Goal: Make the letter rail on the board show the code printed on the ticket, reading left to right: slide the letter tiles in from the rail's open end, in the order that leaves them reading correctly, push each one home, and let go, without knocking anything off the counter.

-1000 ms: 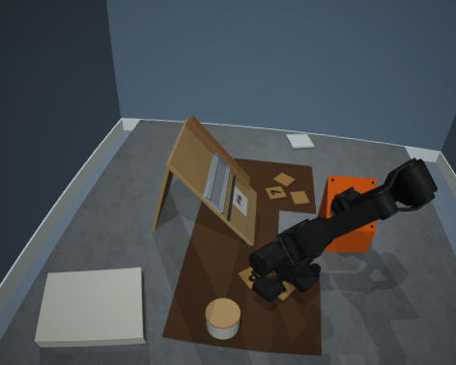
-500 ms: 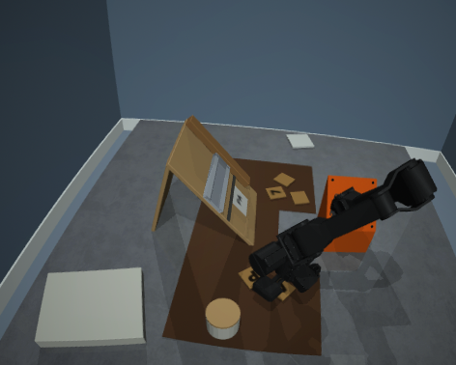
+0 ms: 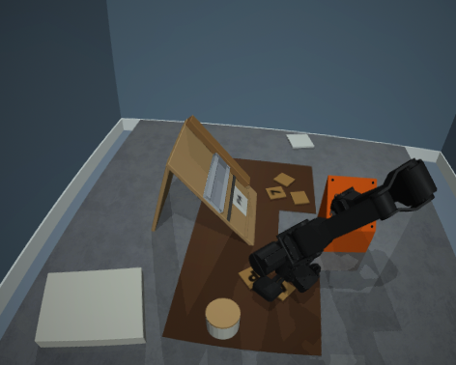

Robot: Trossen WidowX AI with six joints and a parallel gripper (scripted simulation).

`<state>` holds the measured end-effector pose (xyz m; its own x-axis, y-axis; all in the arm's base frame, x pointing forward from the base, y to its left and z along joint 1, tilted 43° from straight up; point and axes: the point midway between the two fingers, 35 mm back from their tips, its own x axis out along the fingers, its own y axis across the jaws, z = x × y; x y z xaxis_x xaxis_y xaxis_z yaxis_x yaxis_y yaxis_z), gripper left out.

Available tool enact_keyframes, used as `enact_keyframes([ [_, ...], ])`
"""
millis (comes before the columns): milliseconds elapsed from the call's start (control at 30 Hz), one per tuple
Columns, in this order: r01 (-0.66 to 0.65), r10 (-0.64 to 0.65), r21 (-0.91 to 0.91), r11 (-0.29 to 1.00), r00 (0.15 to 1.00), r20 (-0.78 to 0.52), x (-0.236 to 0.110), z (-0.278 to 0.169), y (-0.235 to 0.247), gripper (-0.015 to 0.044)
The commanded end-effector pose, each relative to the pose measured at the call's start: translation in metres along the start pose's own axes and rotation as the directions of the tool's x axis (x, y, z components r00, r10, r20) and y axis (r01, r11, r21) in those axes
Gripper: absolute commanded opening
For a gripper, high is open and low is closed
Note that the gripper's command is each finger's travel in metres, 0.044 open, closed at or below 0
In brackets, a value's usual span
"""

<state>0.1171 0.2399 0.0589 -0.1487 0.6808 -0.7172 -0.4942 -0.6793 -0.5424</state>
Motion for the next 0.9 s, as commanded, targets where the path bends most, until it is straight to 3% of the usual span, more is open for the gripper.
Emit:
enact_keyframes([
  [0,-0.002,0.002,0.007,1.000,1.000,-0.005,0.0006,-0.0010,0.0010,0.0340],
  [600,-0.002,0.002,0.007,1.000,1.000,-0.005,0.0011,-0.0009,-0.0001,0.0233],
  [867,-0.003,0.003,0.007,1.000,1.000,-0.005,-0.0038,-0.0006,0.0017,0.0023],
])
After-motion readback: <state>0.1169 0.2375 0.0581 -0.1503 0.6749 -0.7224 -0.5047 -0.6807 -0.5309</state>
